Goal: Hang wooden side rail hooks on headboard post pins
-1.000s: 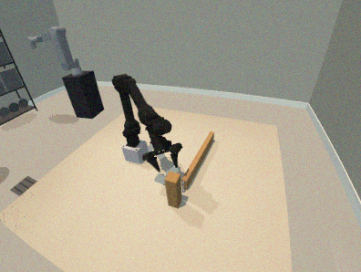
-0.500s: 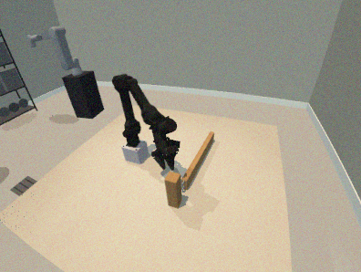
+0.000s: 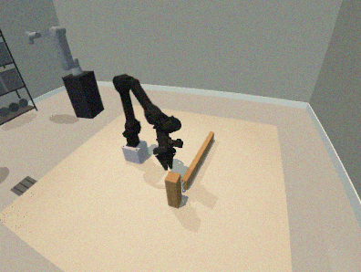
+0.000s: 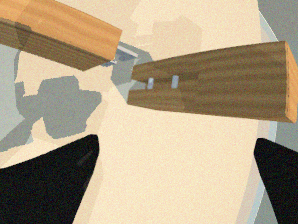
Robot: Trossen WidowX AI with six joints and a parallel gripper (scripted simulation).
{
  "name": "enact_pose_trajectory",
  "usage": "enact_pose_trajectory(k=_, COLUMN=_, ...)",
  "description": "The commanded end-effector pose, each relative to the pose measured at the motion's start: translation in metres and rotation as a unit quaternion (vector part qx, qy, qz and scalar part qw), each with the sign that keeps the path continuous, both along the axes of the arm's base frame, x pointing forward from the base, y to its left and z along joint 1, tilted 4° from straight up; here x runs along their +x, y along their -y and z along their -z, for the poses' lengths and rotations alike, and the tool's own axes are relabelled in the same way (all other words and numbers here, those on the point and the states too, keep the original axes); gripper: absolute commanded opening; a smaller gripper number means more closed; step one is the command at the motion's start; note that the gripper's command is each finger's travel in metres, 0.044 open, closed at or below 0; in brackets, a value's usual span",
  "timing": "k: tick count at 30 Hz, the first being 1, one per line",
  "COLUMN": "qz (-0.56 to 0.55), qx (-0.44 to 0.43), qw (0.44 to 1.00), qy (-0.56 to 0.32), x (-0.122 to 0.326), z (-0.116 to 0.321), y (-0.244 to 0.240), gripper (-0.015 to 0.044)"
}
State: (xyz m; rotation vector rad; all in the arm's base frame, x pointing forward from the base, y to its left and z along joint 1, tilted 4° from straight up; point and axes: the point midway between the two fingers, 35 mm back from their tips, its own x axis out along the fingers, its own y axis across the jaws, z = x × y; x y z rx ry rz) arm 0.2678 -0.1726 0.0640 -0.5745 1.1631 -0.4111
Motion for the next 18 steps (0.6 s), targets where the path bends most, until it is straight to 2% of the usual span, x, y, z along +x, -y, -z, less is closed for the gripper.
enact_pose_trajectory(k=1, qz=0.288, qx=0.064, qw=0.93, qy=0.22, x=-0.0021, z=0.0063, y=-0.0115, gripper=0.044)
enact_pose_trajectory(k=13, qz=0.444, qx=0.111, qw=0.798, qy=0.392, x=-0.0005, z=0.0022, y=-0.0168, gripper=0.044)
enact_pose_trajectory(k=18, qz=0.452, qx=0.114, qw=0.788, qy=0.402, x=-0.0005, z=0.002, y=-0.0171, gripper=0.044)
